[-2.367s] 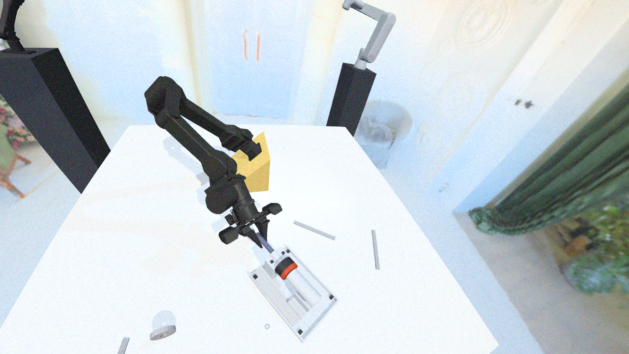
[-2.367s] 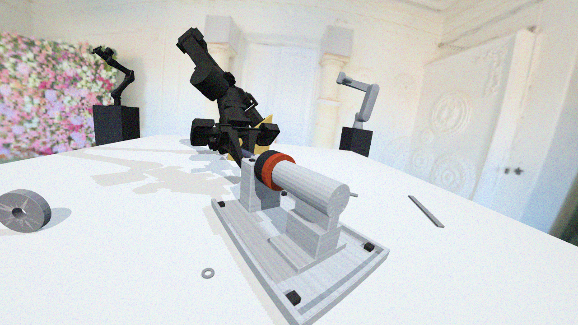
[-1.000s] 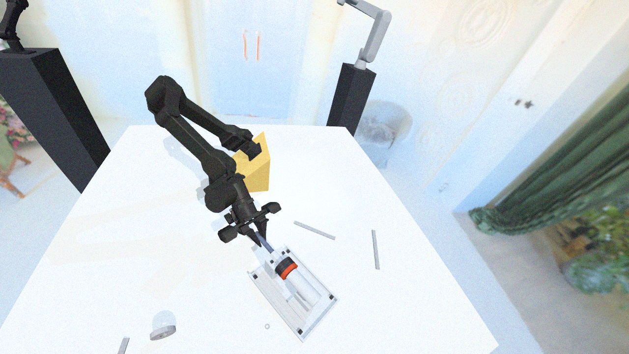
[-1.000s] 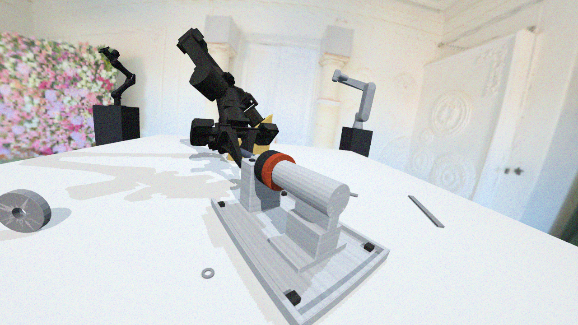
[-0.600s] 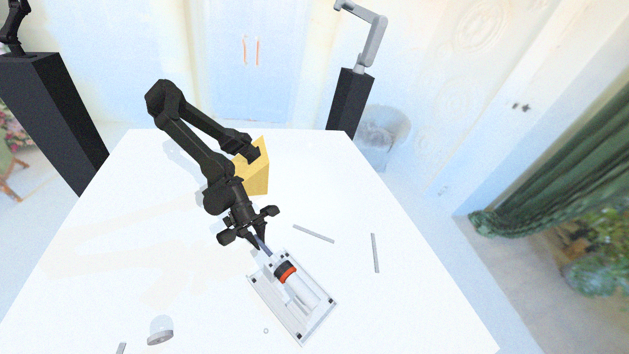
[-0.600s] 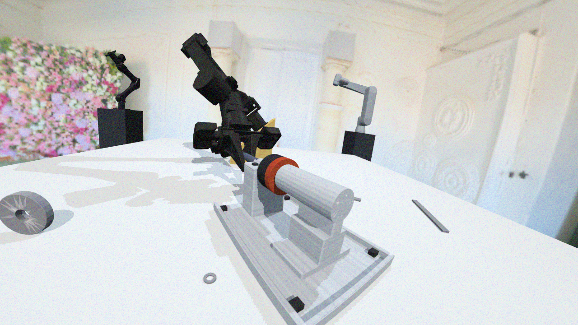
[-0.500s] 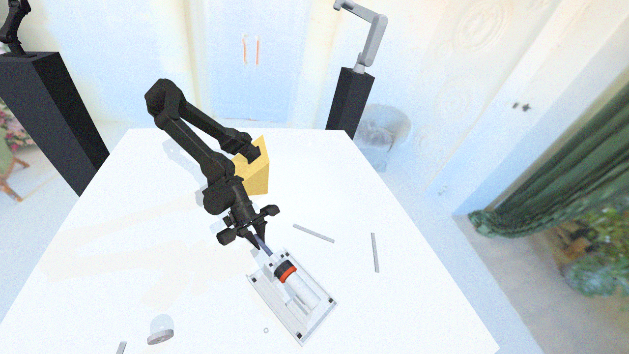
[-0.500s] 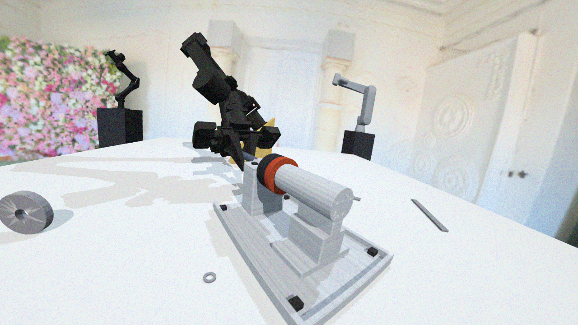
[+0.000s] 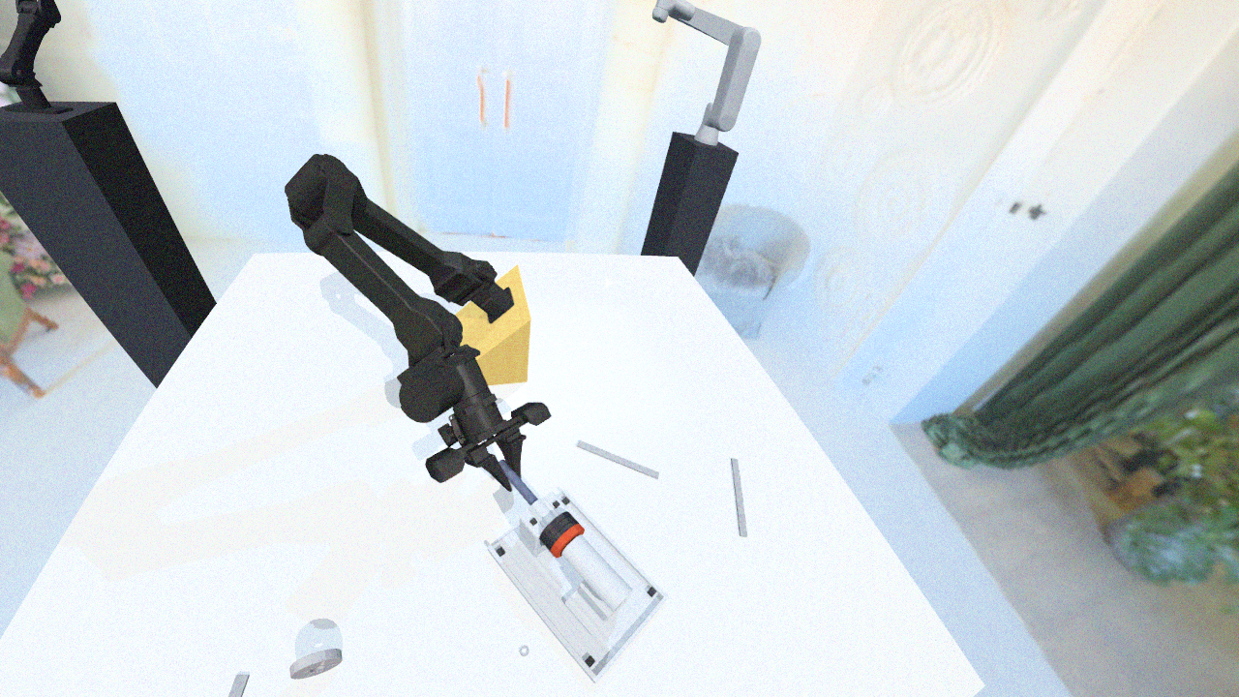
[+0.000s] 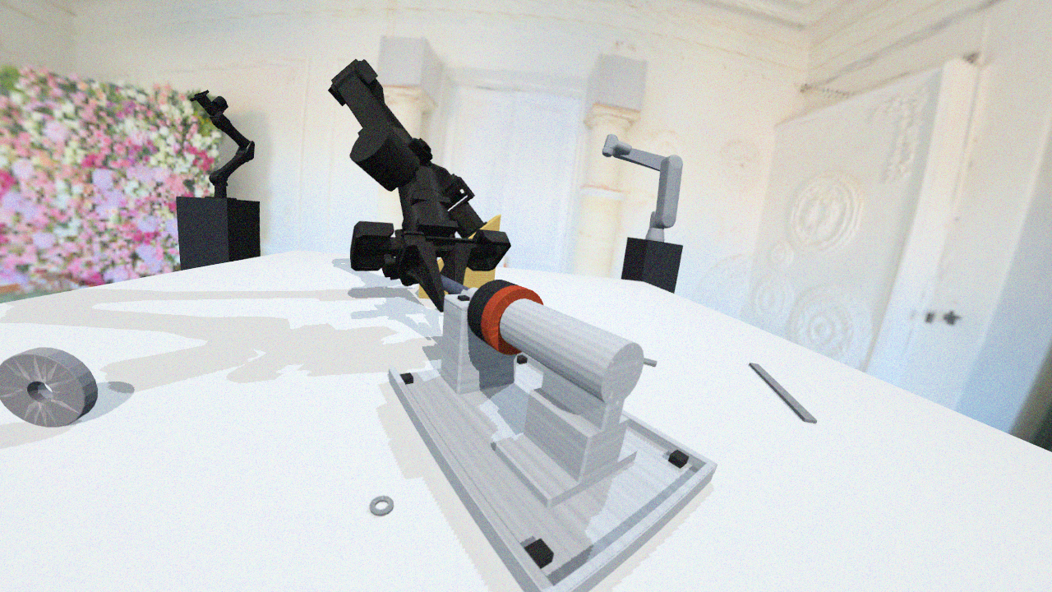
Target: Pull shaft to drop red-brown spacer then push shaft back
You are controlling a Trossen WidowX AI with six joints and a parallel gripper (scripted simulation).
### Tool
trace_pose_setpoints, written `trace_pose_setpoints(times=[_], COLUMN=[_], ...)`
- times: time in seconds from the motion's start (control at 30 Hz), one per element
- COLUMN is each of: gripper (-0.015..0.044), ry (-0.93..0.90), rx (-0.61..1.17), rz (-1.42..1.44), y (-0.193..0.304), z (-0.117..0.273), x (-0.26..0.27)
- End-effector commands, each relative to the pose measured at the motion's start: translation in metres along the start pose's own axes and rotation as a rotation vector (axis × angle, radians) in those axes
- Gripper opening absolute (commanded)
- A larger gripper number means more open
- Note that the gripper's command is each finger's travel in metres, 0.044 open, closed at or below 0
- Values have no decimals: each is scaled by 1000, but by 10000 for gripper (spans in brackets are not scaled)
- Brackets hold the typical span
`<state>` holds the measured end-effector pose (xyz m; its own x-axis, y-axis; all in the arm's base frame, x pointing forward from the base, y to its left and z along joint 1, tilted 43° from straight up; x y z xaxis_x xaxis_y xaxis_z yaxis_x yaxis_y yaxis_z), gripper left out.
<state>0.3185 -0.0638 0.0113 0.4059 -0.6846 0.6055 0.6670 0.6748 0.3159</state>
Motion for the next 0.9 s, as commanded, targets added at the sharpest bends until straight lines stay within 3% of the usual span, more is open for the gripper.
trace_pose_setpoints(times=[0.0,0.87], gripper=[0,0], ry=[1,1], rx=[0,0], rz=[4,5], y=[0,-3], z=[1,3], x=[0,0])
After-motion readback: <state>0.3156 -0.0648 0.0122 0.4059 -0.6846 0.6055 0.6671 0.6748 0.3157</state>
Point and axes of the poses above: the point midway between the two fingers, 35 mm back from their tips, its own z axis back along the fingers, its own x axis across the jaws, y = z × x, the point moved 3 cm from there along z, back along the fingers, and after that the axes turned 1 degree about -z, right-handed, at the moved point
